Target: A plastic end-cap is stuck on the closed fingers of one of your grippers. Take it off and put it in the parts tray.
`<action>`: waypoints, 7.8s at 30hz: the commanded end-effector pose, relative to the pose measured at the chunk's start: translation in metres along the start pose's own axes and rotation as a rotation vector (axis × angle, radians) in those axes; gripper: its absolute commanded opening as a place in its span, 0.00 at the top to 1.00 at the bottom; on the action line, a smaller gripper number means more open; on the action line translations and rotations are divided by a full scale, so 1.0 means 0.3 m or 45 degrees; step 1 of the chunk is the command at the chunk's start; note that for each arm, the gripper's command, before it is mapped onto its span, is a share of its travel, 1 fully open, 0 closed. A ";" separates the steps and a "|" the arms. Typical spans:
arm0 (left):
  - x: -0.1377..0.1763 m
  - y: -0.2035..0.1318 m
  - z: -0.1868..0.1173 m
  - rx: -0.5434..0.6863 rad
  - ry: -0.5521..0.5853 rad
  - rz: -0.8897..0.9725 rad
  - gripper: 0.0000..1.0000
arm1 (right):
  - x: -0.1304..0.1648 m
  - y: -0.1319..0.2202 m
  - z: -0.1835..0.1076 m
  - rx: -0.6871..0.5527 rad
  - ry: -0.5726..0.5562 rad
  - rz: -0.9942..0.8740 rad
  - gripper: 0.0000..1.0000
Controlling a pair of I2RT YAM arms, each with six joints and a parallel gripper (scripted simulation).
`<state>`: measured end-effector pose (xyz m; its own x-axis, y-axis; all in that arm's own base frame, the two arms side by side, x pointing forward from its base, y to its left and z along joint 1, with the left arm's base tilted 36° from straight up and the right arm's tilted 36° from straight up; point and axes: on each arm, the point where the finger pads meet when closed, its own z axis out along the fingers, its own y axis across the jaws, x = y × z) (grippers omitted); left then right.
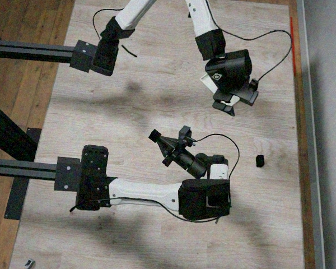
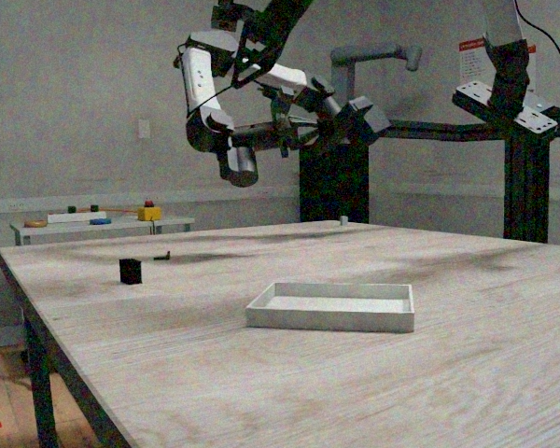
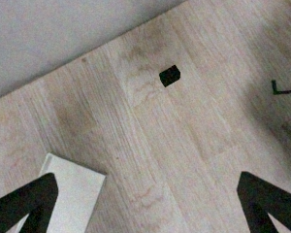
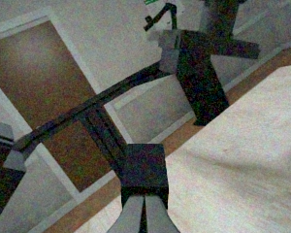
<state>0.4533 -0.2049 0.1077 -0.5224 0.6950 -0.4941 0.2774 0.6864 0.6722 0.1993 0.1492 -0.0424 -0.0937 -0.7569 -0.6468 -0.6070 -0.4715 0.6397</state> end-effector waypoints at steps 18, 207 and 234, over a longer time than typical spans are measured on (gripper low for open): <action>-0.027 0.007 -0.017 -0.001 -0.028 -0.017 0.00 | -0.012 0.002 -0.003 0.002 0.006 -0.011 1.00; 0.601 0.225 0.623 0.678 0.429 1.355 0.72 | -0.016 -0.574 -0.584 1.462 -0.186 0.251 1.00; 0.849 0.651 0.652 0.280 1.115 1.273 0.72 | -0.314 -0.710 -0.604 1.363 0.370 -0.398 1.00</action>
<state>0.5184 0.1548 -0.0064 -0.3224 0.6134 0.7210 0.9311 0.0682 0.3584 0.4796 0.2366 -0.0411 0.2635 -0.8143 -0.5172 -0.9457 -0.1122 -0.3051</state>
